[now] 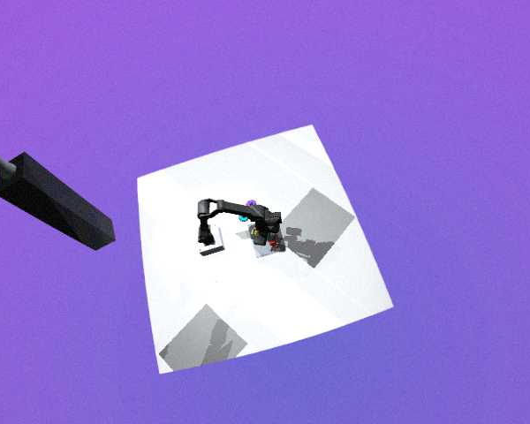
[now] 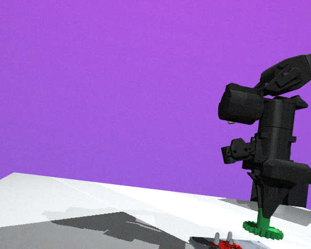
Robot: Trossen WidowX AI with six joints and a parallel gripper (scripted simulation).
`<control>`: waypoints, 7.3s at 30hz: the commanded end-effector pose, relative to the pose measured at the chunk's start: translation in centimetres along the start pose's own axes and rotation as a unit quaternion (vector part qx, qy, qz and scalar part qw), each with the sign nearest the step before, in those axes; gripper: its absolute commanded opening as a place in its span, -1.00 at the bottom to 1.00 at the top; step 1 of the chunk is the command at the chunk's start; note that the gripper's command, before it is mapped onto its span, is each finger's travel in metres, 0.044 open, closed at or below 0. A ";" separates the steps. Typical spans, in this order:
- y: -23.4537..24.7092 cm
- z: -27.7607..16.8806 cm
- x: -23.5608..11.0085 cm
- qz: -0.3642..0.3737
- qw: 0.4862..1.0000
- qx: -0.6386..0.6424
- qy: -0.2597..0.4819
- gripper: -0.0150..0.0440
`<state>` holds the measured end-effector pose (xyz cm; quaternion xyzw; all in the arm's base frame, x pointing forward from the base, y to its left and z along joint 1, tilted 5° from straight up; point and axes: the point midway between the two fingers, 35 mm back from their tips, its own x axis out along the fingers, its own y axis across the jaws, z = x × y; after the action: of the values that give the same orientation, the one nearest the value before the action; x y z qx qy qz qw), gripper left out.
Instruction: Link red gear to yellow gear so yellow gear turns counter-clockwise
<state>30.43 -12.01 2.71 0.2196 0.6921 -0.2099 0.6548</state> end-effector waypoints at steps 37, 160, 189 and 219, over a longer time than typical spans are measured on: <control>-0.1 0.0 4.2 -0.001 0.998 0.067 -0.001 -0.49; -0.2 -0.5 -4.4 -0.002 1.000 0.000 0.000 1.00; 17.7 -12.5 -7.2 0.010 1.000 -0.016 -0.003 1.00; 22.8 -23.5 -8.8 0.010 1.000 -0.001 0.012 1.00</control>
<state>24.89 19.90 12.58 0.2259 0.6981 -0.1997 0.6494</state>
